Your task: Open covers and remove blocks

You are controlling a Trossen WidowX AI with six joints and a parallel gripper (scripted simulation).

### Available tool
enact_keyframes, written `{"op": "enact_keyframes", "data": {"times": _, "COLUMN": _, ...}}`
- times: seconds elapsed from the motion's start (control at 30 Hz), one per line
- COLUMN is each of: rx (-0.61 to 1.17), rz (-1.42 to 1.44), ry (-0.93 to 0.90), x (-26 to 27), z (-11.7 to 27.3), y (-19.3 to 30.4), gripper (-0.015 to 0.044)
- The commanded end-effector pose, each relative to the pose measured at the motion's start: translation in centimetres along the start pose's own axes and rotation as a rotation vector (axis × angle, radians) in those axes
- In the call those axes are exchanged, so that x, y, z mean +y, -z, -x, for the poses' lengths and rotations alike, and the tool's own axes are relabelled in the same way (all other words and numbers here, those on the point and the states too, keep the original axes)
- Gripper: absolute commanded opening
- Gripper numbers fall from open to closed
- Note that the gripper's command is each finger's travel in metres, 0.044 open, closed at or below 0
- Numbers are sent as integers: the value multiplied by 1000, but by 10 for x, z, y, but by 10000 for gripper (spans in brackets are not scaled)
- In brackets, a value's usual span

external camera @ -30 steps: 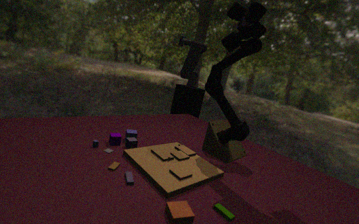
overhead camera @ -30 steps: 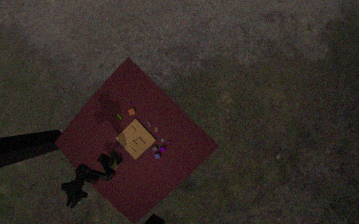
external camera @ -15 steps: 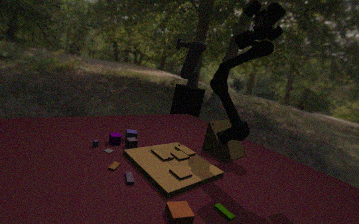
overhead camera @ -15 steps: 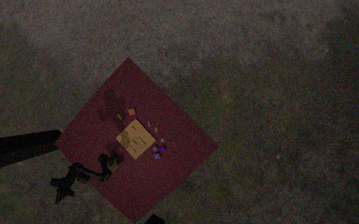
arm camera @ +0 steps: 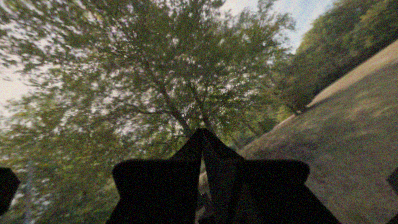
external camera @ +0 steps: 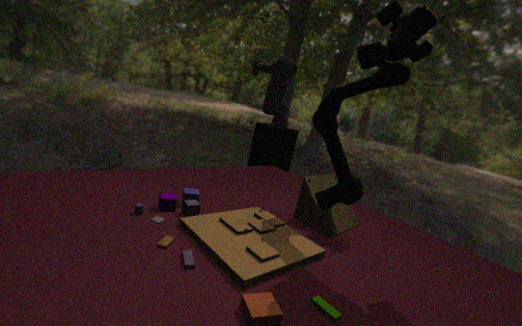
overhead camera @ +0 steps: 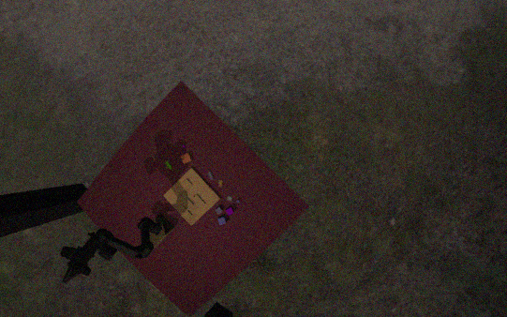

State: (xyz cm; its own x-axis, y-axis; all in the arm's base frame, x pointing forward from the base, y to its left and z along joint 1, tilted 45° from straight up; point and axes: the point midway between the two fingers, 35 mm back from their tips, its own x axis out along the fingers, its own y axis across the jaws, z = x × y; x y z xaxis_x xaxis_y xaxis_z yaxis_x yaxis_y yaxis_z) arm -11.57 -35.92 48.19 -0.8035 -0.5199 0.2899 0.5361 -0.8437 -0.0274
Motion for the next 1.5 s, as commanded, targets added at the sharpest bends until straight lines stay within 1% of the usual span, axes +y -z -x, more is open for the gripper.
{"op": "enact_keyframes", "data": {"times": 0.0, "rx": -33, "rz": 1, "ry": 23, "x": -15, "z": -1, "y": -13, "gripper": 0}}
{"op": "enact_keyframes", "data": {"times": 0.7, "rx": -207, "rz": -6, "ry": 180, "x": -93, "z": 2, "y": -70, "gripper": 0}}
{"op": "enact_keyframes", "data": {"times": 1.47, "rx": -398, "rz": 44, "ry": 323, "x": -170, "z": 25, "y": -115, "gripper": 0}}
